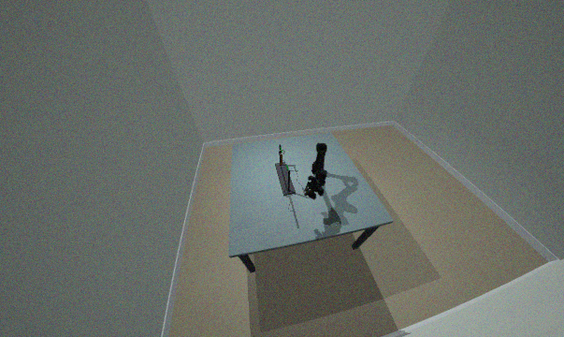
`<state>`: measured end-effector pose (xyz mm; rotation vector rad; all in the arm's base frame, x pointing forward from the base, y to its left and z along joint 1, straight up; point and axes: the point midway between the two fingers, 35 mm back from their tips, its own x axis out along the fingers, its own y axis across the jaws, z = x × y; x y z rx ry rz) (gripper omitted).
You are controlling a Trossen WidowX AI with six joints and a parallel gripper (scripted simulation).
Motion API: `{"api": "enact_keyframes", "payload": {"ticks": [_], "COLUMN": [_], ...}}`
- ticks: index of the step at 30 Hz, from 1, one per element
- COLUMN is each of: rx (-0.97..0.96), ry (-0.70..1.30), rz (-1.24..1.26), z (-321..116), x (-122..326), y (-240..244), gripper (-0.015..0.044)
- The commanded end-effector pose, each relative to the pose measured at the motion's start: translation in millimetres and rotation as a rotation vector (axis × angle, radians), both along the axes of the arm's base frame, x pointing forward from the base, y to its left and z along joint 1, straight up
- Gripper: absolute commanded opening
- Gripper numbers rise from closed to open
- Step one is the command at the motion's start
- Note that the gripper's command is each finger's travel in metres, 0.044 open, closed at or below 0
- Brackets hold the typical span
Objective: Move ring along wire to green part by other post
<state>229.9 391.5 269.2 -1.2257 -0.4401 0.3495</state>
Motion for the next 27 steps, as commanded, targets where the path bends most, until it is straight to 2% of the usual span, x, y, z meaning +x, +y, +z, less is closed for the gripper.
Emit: {"api": "enact_keyframes", "payload": {"ticks": [1, 27], "rx": [0.070, 0.614], "ry": [0.038, 0.274], "rz": [-0.008, -0.102], "z": [6, 44], "x": [17, 124], "y": [-10, -120], "gripper": [0.0160, 0.0160]}}
